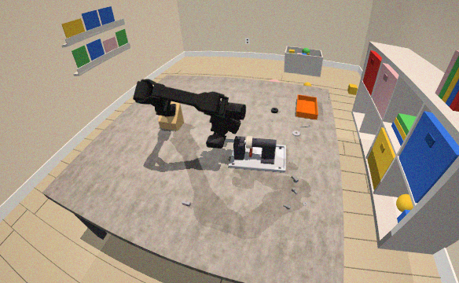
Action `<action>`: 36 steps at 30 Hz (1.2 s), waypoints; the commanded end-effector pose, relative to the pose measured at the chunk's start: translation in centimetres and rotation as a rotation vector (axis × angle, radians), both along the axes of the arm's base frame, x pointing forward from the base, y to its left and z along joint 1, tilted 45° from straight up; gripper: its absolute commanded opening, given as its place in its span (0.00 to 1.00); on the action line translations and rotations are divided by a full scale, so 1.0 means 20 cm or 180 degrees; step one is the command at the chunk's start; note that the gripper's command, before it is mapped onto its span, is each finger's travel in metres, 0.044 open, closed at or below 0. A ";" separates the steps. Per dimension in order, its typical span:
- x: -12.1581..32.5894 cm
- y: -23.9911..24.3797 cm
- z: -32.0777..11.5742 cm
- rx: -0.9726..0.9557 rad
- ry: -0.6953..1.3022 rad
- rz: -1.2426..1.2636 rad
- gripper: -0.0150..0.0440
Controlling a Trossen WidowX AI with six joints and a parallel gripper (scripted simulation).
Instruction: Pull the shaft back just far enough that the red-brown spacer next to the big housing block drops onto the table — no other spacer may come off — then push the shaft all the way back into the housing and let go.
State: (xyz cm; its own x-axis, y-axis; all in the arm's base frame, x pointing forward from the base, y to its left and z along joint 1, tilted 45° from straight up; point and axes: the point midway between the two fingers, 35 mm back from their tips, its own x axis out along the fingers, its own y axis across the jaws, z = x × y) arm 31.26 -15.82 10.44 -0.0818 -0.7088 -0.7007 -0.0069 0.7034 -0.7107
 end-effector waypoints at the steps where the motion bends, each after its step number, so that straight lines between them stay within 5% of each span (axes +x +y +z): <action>1: 0.01 0.00 0.00 0.0006 -0.0009 0.0005 0.25; 36: 0.08 0.00 0.00 0.0006 -0.0011 0.0005 0.25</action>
State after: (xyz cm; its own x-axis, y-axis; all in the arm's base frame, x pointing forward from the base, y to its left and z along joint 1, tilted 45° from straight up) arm 32.56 -15.90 10.38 -0.0818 -0.7092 -0.7003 -0.0066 0.7030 -0.7112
